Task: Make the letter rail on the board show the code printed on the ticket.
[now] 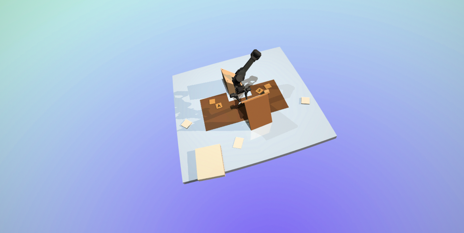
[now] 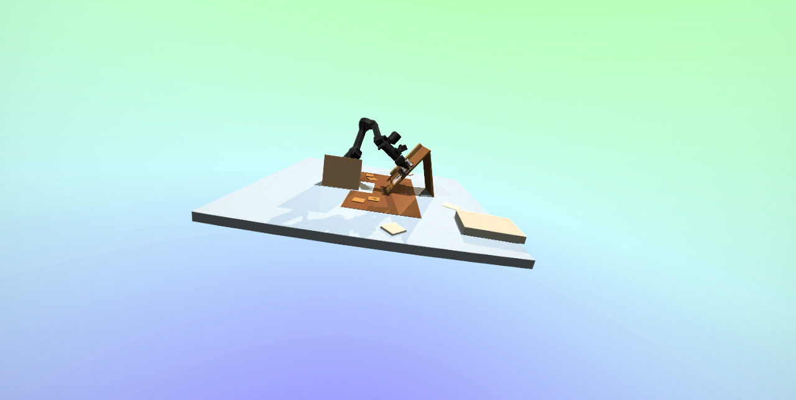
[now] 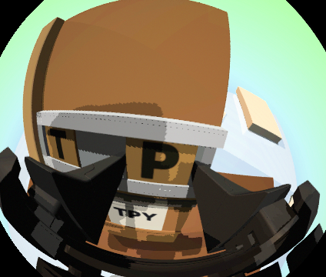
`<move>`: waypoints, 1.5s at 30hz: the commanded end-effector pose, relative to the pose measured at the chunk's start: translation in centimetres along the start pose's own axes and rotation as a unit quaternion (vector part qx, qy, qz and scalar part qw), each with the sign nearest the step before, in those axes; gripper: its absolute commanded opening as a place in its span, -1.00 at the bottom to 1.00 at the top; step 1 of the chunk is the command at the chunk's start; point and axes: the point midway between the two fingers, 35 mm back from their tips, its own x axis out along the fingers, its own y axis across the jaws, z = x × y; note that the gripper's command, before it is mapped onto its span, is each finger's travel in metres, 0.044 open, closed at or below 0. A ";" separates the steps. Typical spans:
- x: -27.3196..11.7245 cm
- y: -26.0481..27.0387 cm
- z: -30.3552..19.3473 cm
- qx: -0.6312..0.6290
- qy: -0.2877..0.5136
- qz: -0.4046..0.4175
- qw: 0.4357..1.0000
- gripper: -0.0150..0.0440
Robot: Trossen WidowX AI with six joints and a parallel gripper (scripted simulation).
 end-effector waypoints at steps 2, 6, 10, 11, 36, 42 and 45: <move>0.0 0.2 0.1 0.001 -0.001 -0.002 1.000 -0.49; 0.0 0.5 0.1 0.001 -0.001 -0.002 1.000 -0.49; 0.0 0.7 0.0 0.001 -0.001 -0.002 1.000 -0.49; 0.0 0.7 0.0 0.001 -0.001 -0.002 1.000 -0.49; 0.0 2.1 0.1 0.002 -0.001 -0.002 1.000 -0.49; 0.0 2.4 0.1 0.002 -0.001 -0.002 1.000 -0.49; 0.0 2.6 0.1 0.002 -0.001 -0.002 1.000 -0.49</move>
